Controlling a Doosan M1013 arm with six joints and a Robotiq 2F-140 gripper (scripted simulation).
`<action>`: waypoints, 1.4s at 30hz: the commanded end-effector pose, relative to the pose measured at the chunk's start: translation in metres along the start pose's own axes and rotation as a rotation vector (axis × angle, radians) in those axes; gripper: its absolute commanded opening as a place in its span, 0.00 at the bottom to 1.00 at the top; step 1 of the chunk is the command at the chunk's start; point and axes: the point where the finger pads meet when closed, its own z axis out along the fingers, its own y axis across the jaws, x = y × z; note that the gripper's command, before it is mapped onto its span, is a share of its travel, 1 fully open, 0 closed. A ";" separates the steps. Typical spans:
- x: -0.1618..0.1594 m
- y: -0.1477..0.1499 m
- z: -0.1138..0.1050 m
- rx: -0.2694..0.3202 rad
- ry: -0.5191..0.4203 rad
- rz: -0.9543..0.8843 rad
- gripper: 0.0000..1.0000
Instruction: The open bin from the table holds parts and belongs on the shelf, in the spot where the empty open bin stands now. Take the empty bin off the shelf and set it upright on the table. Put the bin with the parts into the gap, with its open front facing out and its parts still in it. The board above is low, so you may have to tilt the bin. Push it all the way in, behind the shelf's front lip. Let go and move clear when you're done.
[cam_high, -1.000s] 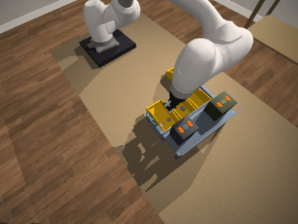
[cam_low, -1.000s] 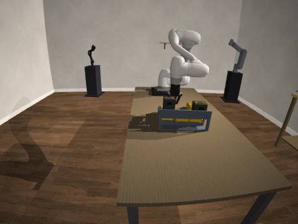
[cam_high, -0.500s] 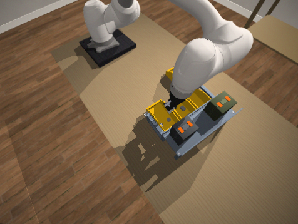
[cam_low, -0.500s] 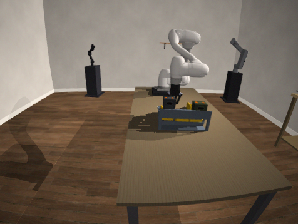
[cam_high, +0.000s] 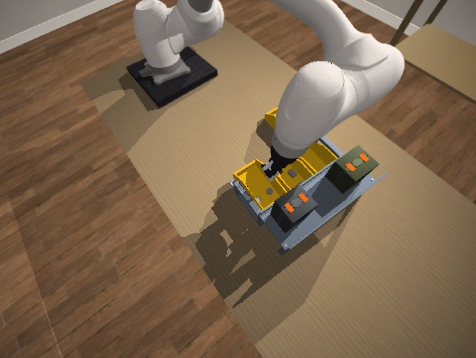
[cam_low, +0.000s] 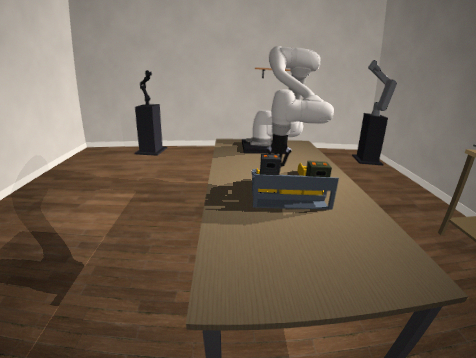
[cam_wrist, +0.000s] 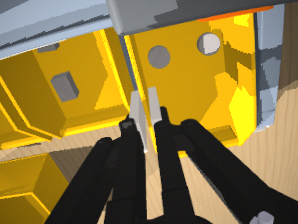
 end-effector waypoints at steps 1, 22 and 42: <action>0.000 0.000 0.000 0.000 0.000 0.000 0.15; 0.000 0.000 -0.002 0.000 0.000 0.000 0.15; -0.002 0.000 -0.017 0.000 0.000 0.000 0.15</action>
